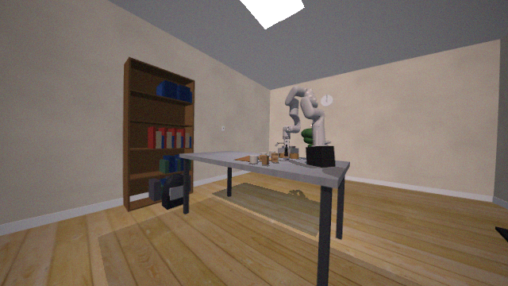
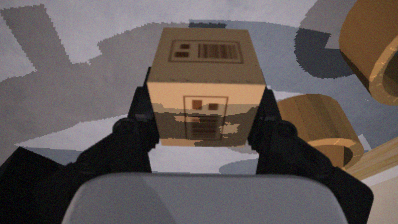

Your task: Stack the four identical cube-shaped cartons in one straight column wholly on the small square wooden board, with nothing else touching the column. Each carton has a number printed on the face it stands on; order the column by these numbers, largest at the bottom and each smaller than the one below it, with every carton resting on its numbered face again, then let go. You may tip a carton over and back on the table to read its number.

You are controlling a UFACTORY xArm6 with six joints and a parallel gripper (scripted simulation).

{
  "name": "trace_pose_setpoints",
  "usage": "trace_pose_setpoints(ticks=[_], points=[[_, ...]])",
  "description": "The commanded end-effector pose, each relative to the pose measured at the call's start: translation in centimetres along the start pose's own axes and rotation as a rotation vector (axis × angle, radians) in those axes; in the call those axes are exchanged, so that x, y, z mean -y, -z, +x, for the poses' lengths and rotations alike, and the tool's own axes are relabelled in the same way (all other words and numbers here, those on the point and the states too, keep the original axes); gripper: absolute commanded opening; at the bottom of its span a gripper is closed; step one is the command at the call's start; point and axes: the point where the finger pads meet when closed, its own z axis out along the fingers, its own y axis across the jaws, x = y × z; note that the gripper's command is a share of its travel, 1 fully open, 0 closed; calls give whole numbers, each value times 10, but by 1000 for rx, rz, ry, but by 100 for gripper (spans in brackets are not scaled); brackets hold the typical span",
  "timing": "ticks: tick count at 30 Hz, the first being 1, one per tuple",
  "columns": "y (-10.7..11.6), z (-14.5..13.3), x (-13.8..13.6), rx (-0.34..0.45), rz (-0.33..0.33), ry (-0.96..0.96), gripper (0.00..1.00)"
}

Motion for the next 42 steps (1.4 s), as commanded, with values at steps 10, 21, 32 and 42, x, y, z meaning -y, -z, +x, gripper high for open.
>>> trace_pose_setpoints(ticks=[10, 21, 32, 42], points=[[49, 32, 11, -2, 0, 1, 0], [59, 140, 96, -2, -4, 0, 0], [11, 163, 113, -2, -4, 0, 0], [2, 163, 113, -2, -3, 0, 0]])
